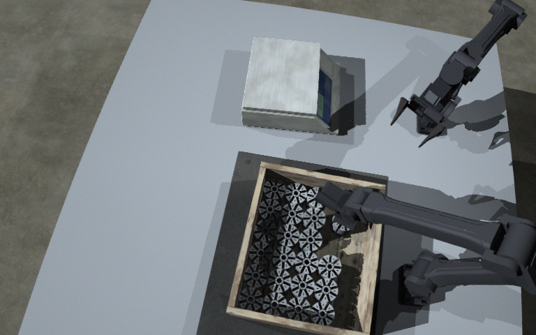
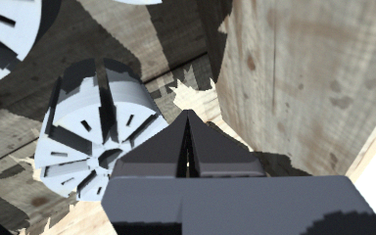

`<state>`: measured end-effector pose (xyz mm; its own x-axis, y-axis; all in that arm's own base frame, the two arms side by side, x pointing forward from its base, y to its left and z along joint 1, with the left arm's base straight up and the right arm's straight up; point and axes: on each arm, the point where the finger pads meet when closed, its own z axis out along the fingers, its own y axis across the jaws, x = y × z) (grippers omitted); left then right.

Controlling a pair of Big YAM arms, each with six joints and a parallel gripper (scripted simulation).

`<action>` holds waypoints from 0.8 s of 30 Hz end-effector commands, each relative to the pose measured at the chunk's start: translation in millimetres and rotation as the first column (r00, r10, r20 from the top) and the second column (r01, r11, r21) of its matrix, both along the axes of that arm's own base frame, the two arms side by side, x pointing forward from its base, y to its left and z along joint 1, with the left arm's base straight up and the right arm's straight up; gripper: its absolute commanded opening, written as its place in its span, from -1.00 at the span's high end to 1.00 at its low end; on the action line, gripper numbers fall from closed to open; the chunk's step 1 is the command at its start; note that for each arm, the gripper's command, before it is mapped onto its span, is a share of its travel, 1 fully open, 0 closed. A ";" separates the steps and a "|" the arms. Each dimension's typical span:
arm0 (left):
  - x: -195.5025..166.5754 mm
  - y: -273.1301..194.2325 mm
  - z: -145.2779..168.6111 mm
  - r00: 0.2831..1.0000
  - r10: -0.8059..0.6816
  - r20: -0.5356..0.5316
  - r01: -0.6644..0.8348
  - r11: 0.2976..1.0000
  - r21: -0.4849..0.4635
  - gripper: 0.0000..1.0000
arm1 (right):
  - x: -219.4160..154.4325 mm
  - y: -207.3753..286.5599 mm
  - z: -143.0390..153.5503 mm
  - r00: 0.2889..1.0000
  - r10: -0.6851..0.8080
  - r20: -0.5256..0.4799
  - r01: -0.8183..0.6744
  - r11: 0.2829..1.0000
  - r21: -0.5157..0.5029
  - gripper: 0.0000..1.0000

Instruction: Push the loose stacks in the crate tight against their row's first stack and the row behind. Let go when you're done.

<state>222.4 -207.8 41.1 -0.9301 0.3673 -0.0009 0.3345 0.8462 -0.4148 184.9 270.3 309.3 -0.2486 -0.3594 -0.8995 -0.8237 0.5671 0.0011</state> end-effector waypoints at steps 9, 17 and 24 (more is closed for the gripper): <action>13.3 22.5 -2.1 1.000 0.000 -0.001 0.000 1.000 0.010 1.00 | 3.5 1.7 40.8 0.999 0.000 0.041 -0.002 0.999 0.043 -1.00; 23.3 30.3 2.0 1.000 0.000 0.011 0.000 1.000 0.005 1.00 | 3.5 1.7 40.8 0.999 0.000 0.041 -0.002 0.999 0.043 -1.00; 31.1 34.7 5.7 1.000 0.000 0.023 0.000 1.000 0.000 1.00 | 3.5 1.7 40.8 0.999 0.000 0.041 -0.002 0.999 0.043 -1.00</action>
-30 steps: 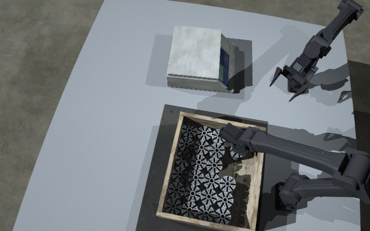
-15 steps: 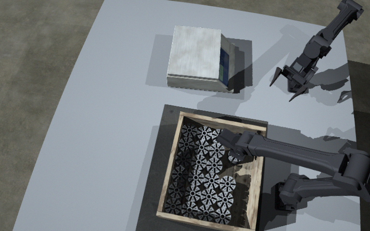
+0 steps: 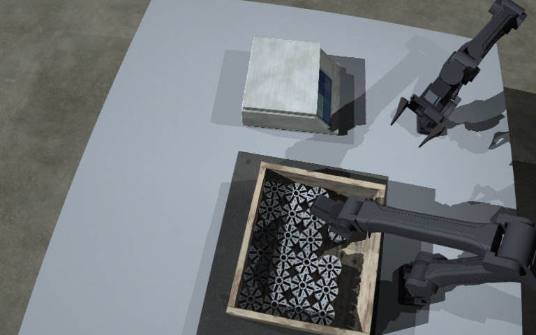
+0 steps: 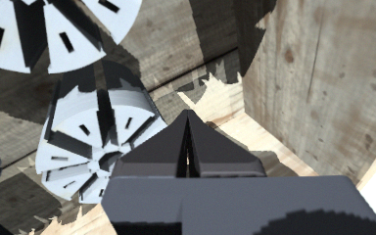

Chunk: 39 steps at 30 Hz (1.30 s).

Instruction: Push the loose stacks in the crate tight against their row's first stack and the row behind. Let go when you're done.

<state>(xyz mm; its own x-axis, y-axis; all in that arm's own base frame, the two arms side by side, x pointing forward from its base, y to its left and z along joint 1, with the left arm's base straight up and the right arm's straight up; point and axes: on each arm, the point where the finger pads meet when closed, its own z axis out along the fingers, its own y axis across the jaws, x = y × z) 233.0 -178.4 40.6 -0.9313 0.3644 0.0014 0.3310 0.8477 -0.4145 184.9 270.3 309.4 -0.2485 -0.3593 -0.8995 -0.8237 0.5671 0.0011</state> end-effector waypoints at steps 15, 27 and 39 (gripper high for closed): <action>21.2 19.0 4.9 1.000 -0.004 0.025 0.004 1.000 0.004 1.00 | 3.5 1.7 40.7 0.999 0.000 0.041 -0.002 0.999 0.043 -1.00; 4.1 -44.0 20.3 0.998 -0.017 0.060 0.018 1.000 -0.016 1.00 | 3.5 1.7 40.7 0.999 0.000 0.041 -0.002 0.999 0.043 -1.00; 0.5 -50.1 13.1 0.999 -0.020 0.037 0.020 1.000 -0.003 1.00 | 3.5 1.7 40.7 0.999 0.000 0.041 -0.002 0.999 0.043 -1.00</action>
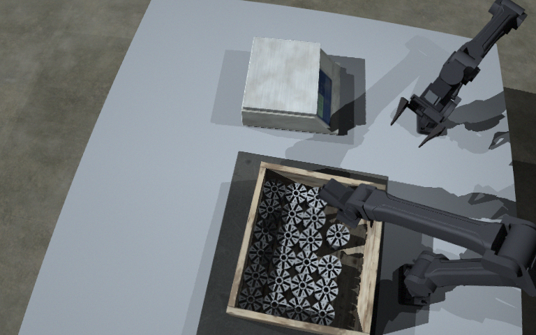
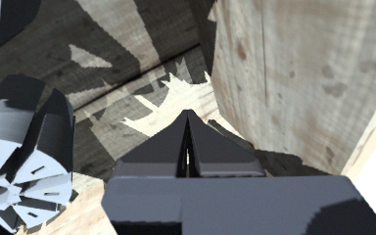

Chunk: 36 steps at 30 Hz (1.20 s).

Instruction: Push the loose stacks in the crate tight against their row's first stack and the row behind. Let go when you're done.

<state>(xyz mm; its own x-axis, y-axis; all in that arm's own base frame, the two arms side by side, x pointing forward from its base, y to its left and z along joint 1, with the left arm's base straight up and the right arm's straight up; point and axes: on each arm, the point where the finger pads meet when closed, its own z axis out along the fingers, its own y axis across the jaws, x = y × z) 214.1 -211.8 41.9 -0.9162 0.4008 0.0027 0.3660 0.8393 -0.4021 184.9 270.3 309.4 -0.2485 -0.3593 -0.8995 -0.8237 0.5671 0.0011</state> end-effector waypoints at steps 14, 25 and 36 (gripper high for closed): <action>20.2 -14.3 12.0 0.999 0.020 0.031 -0.020 1.000 -0.017 1.00 | 3.5 1.7 40.7 0.999 0.000 0.041 -0.002 0.999 0.042 -1.00; 36.2 25.0 17.3 0.999 0.022 0.038 -0.021 1.000 -0.021 1.00 | 3.5 1.7 40.7 0.999 0.000 0.041 -0.002 0.999 0.042 -1.00; 39.8 39.1 13.7 0.999 0.022 0.025 -0.021 1.000 -0.014 1.00 | 3.5 1.7 40.7 0.999 0.000 0.041 -0.002 0.999 0.042 -1.00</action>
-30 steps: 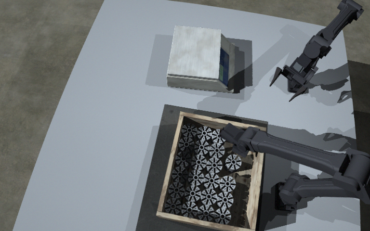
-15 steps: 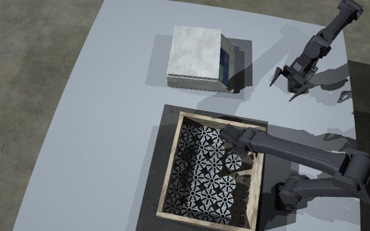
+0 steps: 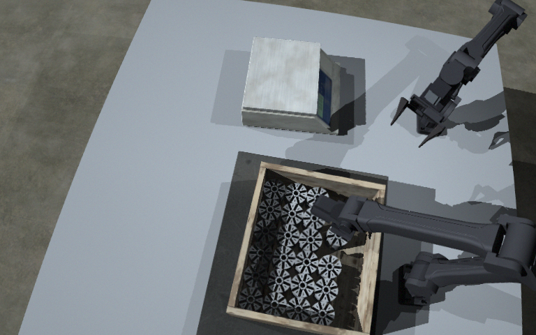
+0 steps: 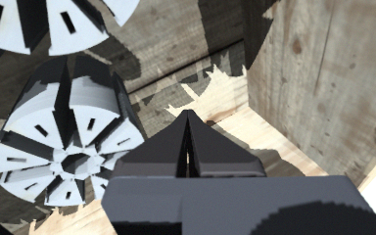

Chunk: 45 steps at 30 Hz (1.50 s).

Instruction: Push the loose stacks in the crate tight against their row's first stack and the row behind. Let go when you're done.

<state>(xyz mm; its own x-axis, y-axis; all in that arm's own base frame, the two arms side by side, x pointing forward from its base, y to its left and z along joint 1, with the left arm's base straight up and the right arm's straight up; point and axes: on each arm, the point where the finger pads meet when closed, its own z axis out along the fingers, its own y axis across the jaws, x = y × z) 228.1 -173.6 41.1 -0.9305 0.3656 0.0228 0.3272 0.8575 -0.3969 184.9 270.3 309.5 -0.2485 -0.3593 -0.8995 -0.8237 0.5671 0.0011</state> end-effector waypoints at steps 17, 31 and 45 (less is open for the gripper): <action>30.4 12.9 14.4 0.999 -0.016 0.047 0.017 1.000 -0.022 1.00 | 3.5 1.7 40.6 0.999 0.000 0.041 -0.002 0.999 0.042 -1.00; 29.0 23.7 17.3 0.999 -0.009 0.053 0.010 1.000 -0.022 1.00 | 3.5 1.7 40.6 0.999 0.000 0.041 -0.002 0.999 0.042 -1.00; 35.7 40.6 13.3 0.999 -0.011 0.041 0.012 1.000 -0.015 1.00 | 3.5 1.7 40.6 0.999 0.000 0.041 -0.002 0.999 0.042 -1.00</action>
<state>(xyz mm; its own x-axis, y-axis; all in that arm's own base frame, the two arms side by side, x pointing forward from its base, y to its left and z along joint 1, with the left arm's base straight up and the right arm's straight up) 237.4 -139.5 44.6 -0.9282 0.3718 0.0168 0.3327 0.8491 -0.4102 184.9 270.3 309.5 -0.2485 -0.3593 -0.8995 -0.8237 0.5671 0.0010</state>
